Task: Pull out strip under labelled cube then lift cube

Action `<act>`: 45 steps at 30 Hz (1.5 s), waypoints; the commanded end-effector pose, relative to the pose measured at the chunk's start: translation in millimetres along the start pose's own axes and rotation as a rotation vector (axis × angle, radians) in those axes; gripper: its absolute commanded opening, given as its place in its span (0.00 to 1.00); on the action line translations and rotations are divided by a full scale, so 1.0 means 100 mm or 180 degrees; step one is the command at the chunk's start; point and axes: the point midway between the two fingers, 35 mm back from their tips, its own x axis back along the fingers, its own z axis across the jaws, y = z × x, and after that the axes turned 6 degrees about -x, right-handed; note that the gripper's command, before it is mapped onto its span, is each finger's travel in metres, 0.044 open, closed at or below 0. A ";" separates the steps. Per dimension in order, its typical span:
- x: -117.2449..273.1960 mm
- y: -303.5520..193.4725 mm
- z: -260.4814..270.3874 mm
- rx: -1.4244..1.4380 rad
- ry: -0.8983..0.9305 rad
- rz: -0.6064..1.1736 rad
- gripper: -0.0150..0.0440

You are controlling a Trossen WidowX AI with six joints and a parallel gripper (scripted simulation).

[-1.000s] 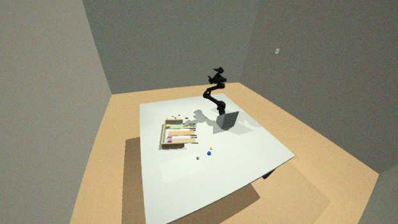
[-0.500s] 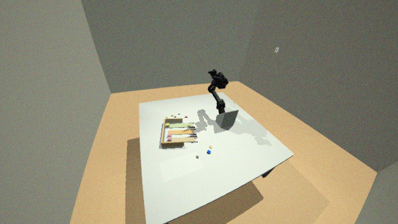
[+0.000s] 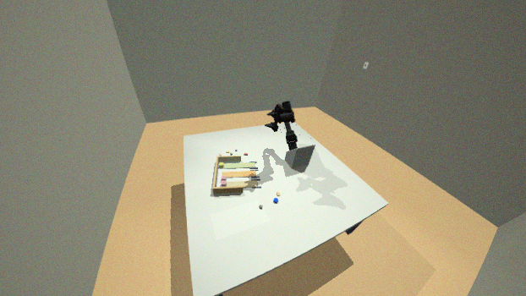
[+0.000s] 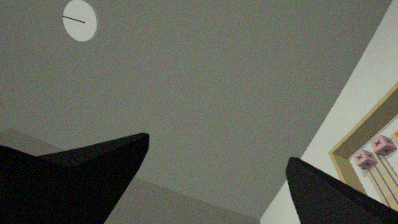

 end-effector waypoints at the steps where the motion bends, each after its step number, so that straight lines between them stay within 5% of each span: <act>1: -0.32 -0.18 -0.66 0.1698 -0.0625 0.0226 0.93; 11: -0.52 -0.28 -1.88 0.4163 -0.1547 0.1327 0.93; 29: -0.52 -0.28 -1.92 0.4228 -0.1568 0.1375 0.93; 45: -1.38 -0.93 -2.13 0.3440 -0.2561 0.2334 0.25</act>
